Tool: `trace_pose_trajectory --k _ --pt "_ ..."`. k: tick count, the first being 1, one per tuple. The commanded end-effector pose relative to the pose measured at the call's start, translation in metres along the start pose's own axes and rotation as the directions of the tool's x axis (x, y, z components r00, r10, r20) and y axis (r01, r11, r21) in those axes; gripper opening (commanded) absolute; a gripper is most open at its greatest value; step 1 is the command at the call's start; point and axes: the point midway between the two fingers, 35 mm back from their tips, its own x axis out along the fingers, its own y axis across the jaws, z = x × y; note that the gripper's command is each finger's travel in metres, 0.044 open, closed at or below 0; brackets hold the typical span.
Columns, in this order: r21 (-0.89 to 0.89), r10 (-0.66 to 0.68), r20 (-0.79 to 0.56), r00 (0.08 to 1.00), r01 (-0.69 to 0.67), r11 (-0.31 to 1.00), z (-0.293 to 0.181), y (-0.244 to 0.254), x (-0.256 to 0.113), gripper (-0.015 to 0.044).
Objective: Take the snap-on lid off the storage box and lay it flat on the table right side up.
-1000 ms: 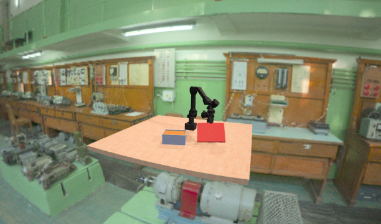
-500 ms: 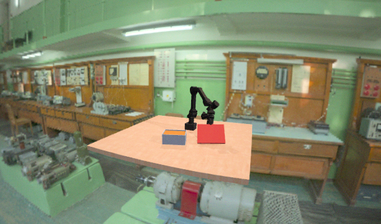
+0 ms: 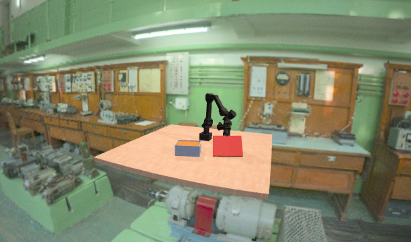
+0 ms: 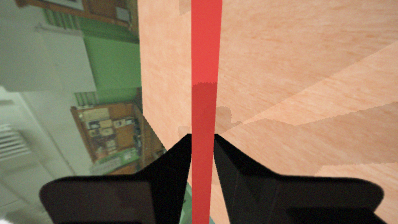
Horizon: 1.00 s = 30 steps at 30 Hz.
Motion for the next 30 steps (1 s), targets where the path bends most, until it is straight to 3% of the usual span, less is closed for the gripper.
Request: trace_pose_trajectory --k 1,30 --pt "0.007 0.01 0.005 1.0 -0.01 1.0 0.001 0.0 0.002 0.0" --pt "0.007 0.01 0.005 1.0 -0.01 1.0 0.001 -0.018 0.017 0.0"
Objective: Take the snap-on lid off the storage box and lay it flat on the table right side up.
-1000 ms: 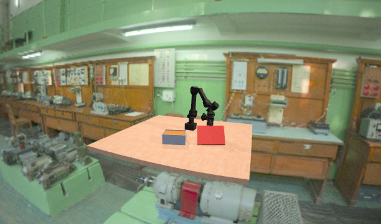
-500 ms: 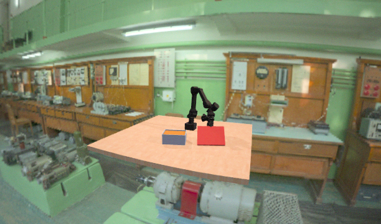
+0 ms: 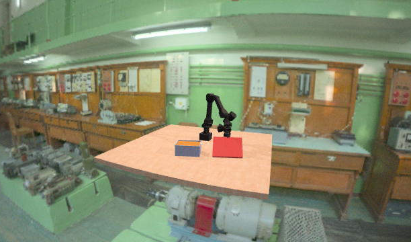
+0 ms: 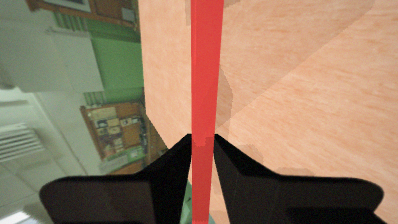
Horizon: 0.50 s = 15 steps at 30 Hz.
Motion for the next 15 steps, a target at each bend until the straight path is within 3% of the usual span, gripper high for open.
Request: trace_pose_trajectory --k 1,15 --pt "-0.007 -0.019 0.013 1.0 0.02 1.0 0.0038 -0.0102 0.0051 0.0" --pt "-0.007 -0.02 0.013 1.0 0.02 1.0 0.004 -0.0191 0.0122 0.0"
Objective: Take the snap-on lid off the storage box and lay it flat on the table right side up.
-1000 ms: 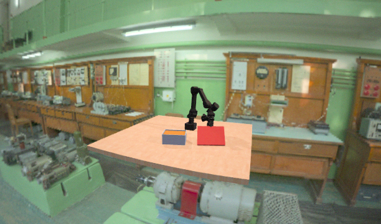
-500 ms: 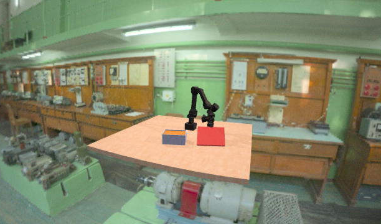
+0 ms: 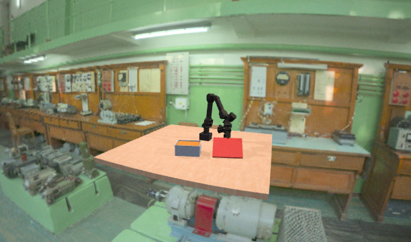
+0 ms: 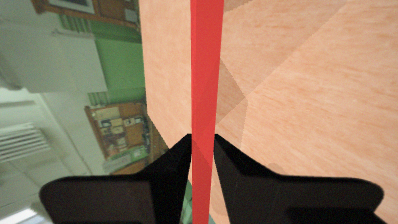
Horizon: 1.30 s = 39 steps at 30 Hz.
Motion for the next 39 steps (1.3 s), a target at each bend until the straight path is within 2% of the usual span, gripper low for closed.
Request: trace_pose_trajectory --k 1,39 --pt "-0.013 -0.035 0.014 0.999 0.035 0.999 0.005 -0.015 0.006 0.0" --pt "-0.013 -0.035 0.014 0.999 0.035 0.999 0.005 -0.04 0.025 0.0"
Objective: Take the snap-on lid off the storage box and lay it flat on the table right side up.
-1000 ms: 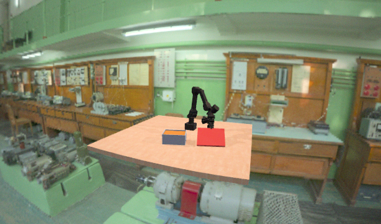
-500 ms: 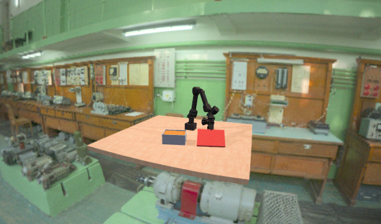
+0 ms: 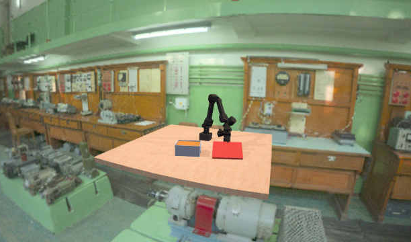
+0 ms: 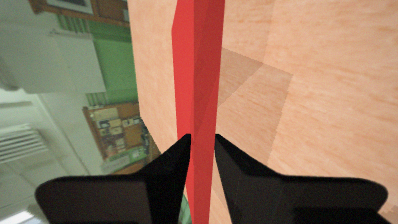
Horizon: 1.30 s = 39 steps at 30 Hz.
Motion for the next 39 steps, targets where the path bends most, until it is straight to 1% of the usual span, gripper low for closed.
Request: trace_pose_trajectory --k 1,12,13,22,23,24,30,31,39 --pt "-0.013 -0.028 0.01 1.0 0.028 1.0 0.004 -0.013 0.005 0.0" --pt "-0.013 -0.028 0.01 1.0 0.028 1.0 0.004 -0.02 0.011 0.0" --pt "-0.005 -0.01 0.004 1.0 0.01 1.0 0.001 -0.009 0.007 0.0026" --pt "-0.013 -0.028 0.01 1.0 0.028 1.0 0.0 -0.008 0.006 0.0262" --pt "-0.013 -0.028 0.01 1.0 0.028 1.0 0.0 -0.008 0.006 0.0275" --pt "-0.013 -0.028 0.01 1.0 0.028 1.0 0.0 -0.008 0.006 0.0275" --pt "-0.013 -0.029 0.01 1.0 0.029 1.0 0.001 -0.015 -0.002 0.0433" --pt "-0.013 -0.029 0.01 1.0 0.029 1.0 0.001 -0.016 -0.003 0.044" --pt "-0.013 -0.03 0.01 0.999 0.03 0.999 0.001 -0.026 -0.016 0.044"
